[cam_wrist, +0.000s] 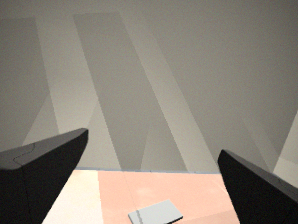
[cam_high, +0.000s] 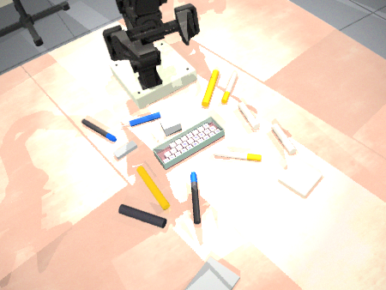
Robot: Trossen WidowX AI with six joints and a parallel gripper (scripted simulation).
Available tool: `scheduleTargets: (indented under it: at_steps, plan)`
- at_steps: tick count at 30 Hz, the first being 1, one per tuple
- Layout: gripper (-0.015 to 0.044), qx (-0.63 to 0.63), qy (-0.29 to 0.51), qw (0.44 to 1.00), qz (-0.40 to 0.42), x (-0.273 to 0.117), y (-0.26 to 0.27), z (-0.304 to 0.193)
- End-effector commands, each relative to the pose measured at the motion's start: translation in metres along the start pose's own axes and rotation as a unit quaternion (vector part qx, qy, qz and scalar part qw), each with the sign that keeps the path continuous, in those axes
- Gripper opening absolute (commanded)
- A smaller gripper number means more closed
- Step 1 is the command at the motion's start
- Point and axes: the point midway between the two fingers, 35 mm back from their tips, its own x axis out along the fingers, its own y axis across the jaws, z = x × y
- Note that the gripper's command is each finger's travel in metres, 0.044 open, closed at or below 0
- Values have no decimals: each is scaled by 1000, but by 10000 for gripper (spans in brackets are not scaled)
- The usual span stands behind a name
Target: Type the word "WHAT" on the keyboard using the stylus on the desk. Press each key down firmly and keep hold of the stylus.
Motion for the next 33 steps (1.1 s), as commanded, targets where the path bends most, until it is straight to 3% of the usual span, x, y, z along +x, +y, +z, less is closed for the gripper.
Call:
scheduleTargets:
  at_steps: [1, 9, 17, 24, 33]
  plan:
    - [414, 1, 6, 1000, 1, 1, 1, -3]
    - [204, 12, 260, 964, 49, 22, 37, -118]
    - [0, -8, 533, 842, 83, -19, 75, -233]
    - [0, -59, 733, 672, 82, -91, 90, -294]
    - [0, -61, 738, 667, 82, -93, 90, -295]
